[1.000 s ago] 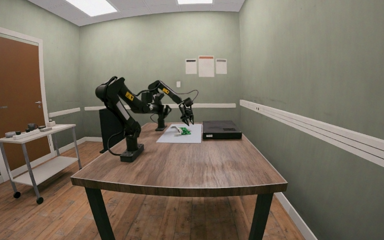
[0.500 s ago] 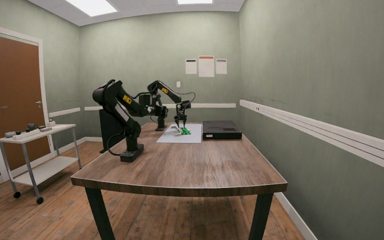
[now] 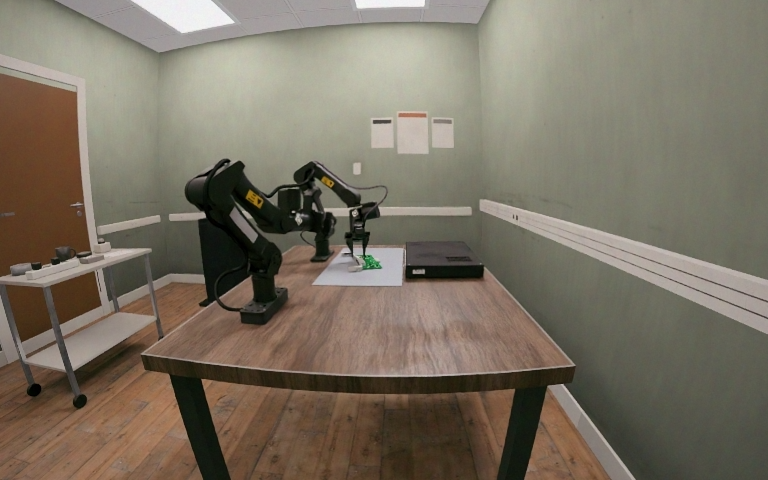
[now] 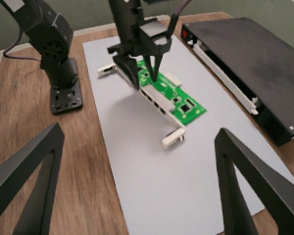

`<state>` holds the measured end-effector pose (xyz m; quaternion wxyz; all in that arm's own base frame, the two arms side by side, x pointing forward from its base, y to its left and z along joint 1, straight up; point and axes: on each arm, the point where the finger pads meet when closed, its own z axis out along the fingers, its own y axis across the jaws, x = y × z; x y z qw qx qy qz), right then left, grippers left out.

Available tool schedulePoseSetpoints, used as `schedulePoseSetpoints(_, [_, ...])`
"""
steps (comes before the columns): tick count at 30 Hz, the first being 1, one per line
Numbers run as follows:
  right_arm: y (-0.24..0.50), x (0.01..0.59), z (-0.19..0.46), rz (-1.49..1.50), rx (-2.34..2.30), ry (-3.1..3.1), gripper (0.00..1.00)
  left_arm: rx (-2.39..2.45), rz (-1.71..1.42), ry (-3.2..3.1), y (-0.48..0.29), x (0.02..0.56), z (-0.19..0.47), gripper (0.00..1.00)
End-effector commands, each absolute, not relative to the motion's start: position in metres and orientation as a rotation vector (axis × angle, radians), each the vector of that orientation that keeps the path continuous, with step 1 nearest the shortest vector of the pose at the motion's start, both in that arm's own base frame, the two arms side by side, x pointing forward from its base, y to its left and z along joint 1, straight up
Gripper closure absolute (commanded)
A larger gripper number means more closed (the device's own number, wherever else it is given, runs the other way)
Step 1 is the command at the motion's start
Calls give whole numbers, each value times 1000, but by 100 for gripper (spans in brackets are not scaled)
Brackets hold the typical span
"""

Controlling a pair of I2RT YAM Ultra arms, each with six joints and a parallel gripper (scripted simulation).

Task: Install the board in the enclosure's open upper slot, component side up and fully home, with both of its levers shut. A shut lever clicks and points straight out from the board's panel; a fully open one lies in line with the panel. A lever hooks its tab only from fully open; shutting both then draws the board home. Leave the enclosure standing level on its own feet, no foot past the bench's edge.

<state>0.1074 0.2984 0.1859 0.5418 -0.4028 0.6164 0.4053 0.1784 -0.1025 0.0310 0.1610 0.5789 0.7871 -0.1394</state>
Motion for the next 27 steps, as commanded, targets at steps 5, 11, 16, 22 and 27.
schedulePoseSetpoints(5, [297, 102, 190, 983, -959, 1436, 0, 1648, -381, 2233, -109, 178, 23, 53])
schedulePoseSetpoints(11, [297, 102, 190, 983, -959, 1436, 0, 1650, -387, 2240, -111, 177, 16, 53])
schedulePoseSetpoints(16, [297, 102, 190, 983, -959, 1436, 0, 1648, -389, 2234, -113, 179, 17, 53])
schedulePoseSetpoints(22, [297, 102, 190, 983, -959, 1436, 0, 1648, -389, 2234, -113, 179, 17, 61])
schedulePoseSetpoints(27, [297, 102, 190, 983, -959, 1436, 0, 1648, -392, 2233, -113, 179, 17, 65])
